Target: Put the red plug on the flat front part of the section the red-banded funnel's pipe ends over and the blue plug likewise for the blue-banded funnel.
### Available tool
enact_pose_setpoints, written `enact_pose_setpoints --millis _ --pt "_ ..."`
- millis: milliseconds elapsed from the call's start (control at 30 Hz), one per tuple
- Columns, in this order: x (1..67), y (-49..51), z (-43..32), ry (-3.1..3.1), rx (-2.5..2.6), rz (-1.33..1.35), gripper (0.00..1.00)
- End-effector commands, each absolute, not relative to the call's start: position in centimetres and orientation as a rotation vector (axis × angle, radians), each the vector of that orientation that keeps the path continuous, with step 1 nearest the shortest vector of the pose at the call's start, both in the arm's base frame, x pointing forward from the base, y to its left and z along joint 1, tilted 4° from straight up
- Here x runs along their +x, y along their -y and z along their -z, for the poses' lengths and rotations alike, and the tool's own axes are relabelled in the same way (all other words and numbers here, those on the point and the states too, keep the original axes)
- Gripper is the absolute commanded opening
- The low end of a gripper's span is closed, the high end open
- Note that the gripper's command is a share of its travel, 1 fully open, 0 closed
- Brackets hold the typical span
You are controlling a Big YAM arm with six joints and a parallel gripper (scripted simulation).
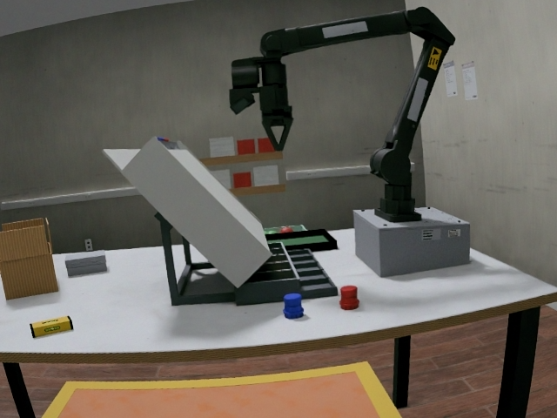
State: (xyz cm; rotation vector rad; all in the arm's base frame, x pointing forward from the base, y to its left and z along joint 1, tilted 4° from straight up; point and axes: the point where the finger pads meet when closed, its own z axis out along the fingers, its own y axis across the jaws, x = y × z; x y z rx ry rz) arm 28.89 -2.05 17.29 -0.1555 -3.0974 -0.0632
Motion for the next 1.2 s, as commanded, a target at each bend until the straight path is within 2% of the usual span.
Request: enact_pose_setpoints --millis 0,700,733,1167 --pt "29.77 1.77 -18.04 3.127 -0.152 0.062 0.59" --pt "29.18 2.08 -17.58 3.109 -0.157 0.063 0.59" --pt "29.18 2.08 -17.58 3.109 -0.158 0.063 0.87" --pt "29.18 2.08 -17.58 3.109 -0.158 0.063 0.87"
